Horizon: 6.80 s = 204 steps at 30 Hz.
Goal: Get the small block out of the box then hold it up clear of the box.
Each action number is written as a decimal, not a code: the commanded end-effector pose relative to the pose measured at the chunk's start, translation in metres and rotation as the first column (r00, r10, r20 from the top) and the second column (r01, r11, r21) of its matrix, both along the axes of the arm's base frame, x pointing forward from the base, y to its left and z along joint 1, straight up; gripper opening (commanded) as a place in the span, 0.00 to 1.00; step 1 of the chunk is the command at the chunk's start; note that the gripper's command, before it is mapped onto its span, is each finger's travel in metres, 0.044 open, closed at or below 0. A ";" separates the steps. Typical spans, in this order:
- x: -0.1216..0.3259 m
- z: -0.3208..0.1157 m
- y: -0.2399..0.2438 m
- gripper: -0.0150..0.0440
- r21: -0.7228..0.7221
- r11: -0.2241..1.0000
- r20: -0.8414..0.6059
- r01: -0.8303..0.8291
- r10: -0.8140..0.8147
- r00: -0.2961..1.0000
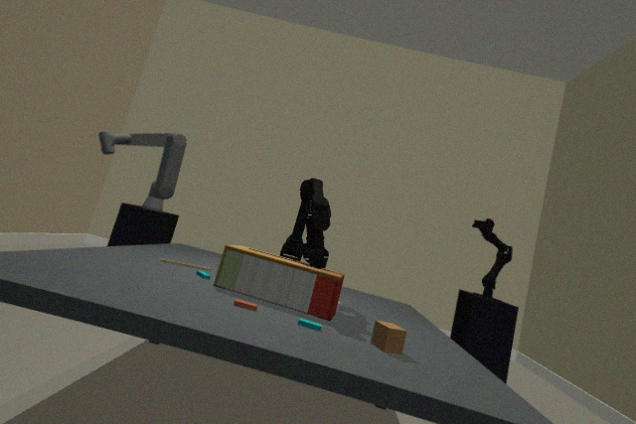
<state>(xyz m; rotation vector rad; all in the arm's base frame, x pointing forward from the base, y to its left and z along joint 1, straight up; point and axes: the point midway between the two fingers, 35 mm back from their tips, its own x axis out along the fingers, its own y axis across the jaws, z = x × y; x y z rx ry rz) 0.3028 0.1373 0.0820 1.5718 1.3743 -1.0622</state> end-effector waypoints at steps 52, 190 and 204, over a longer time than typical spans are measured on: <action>-0.012 0.068 0.066 0.74 -0.609 -0.622 -0.130 -0.493 0.691 -0.711; -0.028 -0.018 0.082 0.25 0.083 -0.004 -0.045 0.997 -0.999 0.000; -0.036 0.013 0.060 0.25 0.074 0.162 -0.052 0.984 -0.985 0.166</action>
